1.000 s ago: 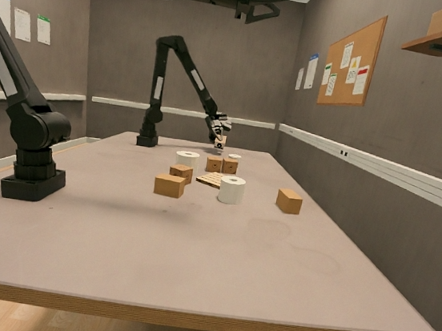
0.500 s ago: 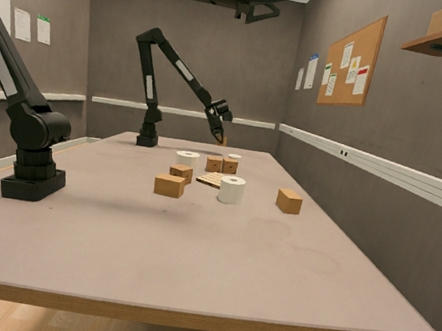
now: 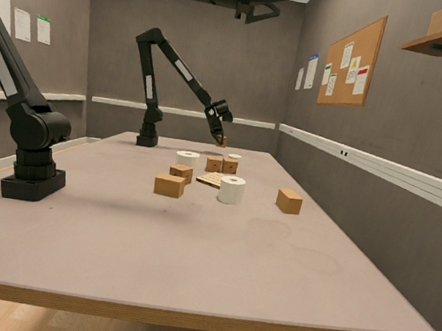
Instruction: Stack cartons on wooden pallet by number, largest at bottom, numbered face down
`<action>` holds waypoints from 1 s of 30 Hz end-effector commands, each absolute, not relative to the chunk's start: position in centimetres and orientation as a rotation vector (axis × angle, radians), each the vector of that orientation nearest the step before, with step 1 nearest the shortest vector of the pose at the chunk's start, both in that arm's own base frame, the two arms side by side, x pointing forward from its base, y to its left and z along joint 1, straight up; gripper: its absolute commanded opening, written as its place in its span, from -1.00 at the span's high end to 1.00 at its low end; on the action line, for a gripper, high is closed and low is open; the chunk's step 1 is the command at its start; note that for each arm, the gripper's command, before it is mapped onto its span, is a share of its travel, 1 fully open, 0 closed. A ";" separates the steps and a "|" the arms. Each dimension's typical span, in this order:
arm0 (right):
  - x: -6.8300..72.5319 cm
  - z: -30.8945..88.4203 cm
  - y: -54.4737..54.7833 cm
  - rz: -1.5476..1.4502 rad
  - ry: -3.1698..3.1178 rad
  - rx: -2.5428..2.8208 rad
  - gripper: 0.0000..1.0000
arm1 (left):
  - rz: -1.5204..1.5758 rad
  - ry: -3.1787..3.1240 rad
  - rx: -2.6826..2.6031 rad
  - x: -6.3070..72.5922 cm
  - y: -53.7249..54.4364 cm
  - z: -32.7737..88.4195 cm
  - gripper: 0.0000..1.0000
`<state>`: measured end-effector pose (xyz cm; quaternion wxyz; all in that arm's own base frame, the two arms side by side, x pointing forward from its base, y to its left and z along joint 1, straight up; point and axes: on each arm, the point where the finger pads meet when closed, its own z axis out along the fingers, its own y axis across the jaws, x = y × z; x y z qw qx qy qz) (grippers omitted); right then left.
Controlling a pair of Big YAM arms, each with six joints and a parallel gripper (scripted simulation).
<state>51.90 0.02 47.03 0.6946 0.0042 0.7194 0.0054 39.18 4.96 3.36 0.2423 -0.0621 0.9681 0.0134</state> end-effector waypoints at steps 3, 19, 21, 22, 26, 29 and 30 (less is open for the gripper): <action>51.8 49.8 0.0 0.000 1.560 0.000 -1.00 | 0.040 2.621 -0.172 40.5 5.2 3.4 0.00; 51.8 49.8 0.0 0.000 1.560 0.000 -1.00 | 0.040 2.625 -0.172 40.0 5.1 0.6 0.00; 51.8 49.8 0.0 0.000 1.560 0.000 -1.00 | 0.040 2.621 -0.171 40.2 5.1 0.4 0.00; 51.8 49.8 0.0 0.000 1.560 0.000 -1.00 | 0.040 2.622 -0.171 40.2 5.1 0.2 0.00; 51.8 49.8 0.0 0.000 1.560 0.000 -1.00 | 0.040 2.621 -0.171 40.1 5.1 0.1 0.00; 51.8 49.8 0.0 0.000 1.560 0.000 -1.00 | 0.040 2.617 -0.171 40.1 5.1 0.1 0.00; 51.8 49.8 0.0 0.000 1.560 0.000 -1.00 | 0.040 2.622 -0.171 40.0 5.1 -0.2 0.00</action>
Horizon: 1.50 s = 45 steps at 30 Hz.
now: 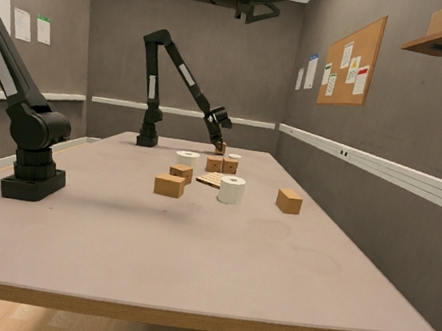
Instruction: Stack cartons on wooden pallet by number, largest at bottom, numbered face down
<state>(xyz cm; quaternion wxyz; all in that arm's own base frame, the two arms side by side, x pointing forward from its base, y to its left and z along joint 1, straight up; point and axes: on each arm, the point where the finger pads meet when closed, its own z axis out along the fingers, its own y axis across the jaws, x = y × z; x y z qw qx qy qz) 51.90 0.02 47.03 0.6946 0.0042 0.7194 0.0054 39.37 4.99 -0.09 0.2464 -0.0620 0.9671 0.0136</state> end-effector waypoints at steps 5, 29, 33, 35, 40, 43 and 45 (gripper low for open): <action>51.8 49.8 0.0 0.000 1.560 0.000 -1.00 | 0.040 2.622 -0.171 40.0 5.1 -0.4 0.00; 51.8 49.8 0.0 0.000 1.560 0.000 -1.00 | 0.040 2.622 -0.171 40.0 5.1 -1.3 0.00; 51.8 49.8 0.0 0.000 1.560 0.000 -1.00 | 0.040 2.620 -0.171 40.0 5.1 -1.2 -0.33; 51.8 49.8 0.0 0.000 1.560 0.000 -1.00 | 0.036 2.631 -0.183 38.7 4.9 -1.1 -0.58; 51.8 49.8 0.0 0.000 1.560 0.000 -1.00 | 0.036 2.630 -0.183 38.9 4.9 -0.7 -0.58; 51.8 49.8 0.0 0.000 1.560 0.000 -1.00 | 0.036 2.637 -0.183 38.0 4.8 -1.1 -0.58; 51.8 49.8 0.0 0.000 1.560 0.000 -1.00 | 0.034 2.663 -0.184 36.9 4.6 -1.6 -0.58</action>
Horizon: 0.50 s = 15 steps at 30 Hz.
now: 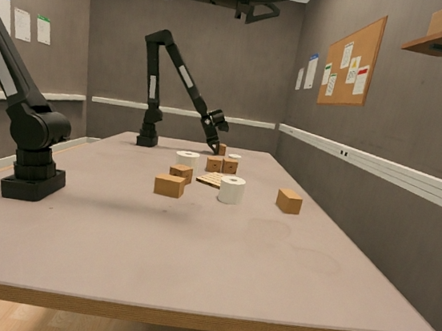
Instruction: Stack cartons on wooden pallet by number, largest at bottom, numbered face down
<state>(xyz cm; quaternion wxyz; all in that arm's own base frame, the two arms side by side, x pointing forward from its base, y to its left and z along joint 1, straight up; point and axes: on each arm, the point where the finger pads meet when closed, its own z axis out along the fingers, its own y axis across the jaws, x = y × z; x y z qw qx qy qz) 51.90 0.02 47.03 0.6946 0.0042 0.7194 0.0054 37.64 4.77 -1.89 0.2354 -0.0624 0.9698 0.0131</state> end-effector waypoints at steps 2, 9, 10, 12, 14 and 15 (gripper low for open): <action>51.8 49.8 0.0 0.000 1.560 0.000 -1.00 | 0.036 2.645 -0.182 37.7 4.7 -0.8 -0.58; 51.8 49.8 0.0 0.000 1.560 0.000 -1.00 | 0.037 2.646 -0.182 37.0 4.6 0.4 -0.81; 51.8 49.8 0.0 0.000 1.560 0.000 -1.00 | 0.036 2.646 -0.181 36.9 4.5 0.6 -1.00; 51.8 49.8 0.0 0.000 1.560 0.000 -1.00 | 0.036 2.646 -0.181 36.9 4.5 0.6 -1.00; 51.8 49.8 0.0 0.000 1.560 0.000 -1.00 | 0.036 2.662 -0.180 35.7 4.4 0.7 -1.00; 51.8 49.8 0.0 0.000 1.560 0.000 -1.00 | 0.036 2.659 -0.180 35.6 4.4 1.2 -1.00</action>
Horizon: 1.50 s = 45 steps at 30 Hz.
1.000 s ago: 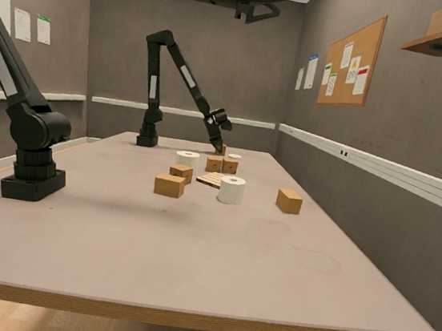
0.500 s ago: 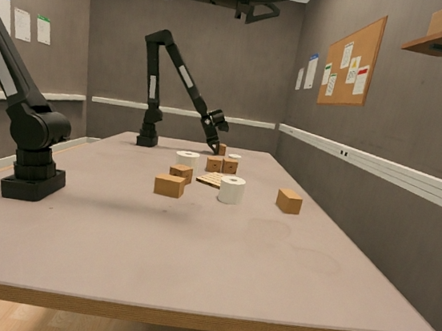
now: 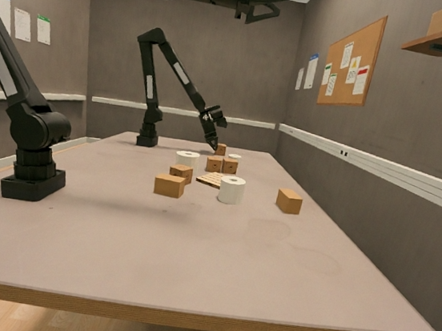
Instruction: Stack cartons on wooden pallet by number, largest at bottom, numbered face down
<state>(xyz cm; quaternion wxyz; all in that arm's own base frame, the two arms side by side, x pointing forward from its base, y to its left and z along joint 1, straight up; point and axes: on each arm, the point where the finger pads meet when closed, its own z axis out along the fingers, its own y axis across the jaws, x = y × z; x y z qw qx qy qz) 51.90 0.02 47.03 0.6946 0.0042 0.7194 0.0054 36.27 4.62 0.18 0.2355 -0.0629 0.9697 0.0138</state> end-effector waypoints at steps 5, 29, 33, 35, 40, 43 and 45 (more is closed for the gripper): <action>51.8 49.8 0.0 0.000 1.560 0.000 -1.00 | 0.040 2.615 -0.178 35.8 4.5 6.1 -1.00; 51.8 49.8 0.0 0.000 1.560 0.000 -1.00 | -0.063 2.617 0.925 40.9 -10.5 6.8 -0.58; 51.8 49.8 0.0 0.000 1.560 0.000 -1.00 | -0.078 2.581 1.072 41.1 -12.7 6.8 -0.58; 51.8 49.8 0.0 0.000 1.560 0.000 -1.00 | -0.112 2.529 1.252 41.1 -16.1 6.6 -0.58; 51.8 49.8 0.0 0.000 1.560 0.000 -1.00 | -0.165 2.399 1.570 40.4 -22.0 6.3 -0.58; 51.8 49.8 0.0 0.000 1.560 0.000 -1.00 | -0.197 2.316 1.732 39.6 -25.3 6.0 -0.58; 51.8 49.8 0.0 0.000 1.560 0.000 -1.00 | -0.221 2.265 1.823 39.0 -27.4 5.9 -0.58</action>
